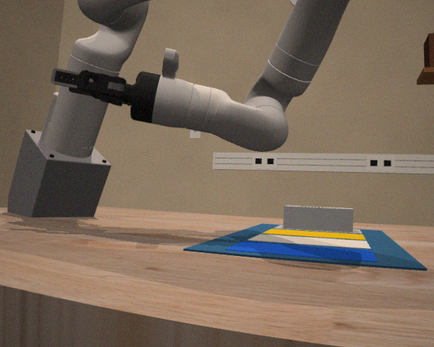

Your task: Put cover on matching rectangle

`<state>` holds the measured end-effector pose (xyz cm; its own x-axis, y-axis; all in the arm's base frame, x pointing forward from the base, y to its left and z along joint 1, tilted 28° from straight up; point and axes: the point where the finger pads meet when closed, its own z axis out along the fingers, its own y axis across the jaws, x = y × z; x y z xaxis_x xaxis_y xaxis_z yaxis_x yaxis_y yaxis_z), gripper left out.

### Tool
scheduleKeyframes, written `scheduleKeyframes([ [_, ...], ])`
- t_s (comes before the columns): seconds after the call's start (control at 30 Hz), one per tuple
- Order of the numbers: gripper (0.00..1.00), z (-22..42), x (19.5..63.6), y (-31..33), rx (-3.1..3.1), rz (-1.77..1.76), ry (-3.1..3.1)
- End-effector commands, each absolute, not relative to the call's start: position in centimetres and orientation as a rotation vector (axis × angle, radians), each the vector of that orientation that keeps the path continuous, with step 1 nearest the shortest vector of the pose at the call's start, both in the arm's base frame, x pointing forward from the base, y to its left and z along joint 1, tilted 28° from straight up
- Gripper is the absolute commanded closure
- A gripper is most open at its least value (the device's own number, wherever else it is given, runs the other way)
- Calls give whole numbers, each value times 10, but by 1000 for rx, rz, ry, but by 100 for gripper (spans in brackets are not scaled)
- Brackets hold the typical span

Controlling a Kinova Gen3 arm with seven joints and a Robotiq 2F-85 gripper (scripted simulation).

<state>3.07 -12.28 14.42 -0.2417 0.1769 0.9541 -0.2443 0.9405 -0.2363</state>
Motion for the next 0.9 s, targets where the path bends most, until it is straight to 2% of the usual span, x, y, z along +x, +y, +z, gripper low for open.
scheduleKeyframes([
  [0.0,0,145,31,-123,50,395,-1772],
  [0.63,0,144,32,-123,49,398,-1778],
  [0.87,0,124,62,-124,17,490,-1936],
])
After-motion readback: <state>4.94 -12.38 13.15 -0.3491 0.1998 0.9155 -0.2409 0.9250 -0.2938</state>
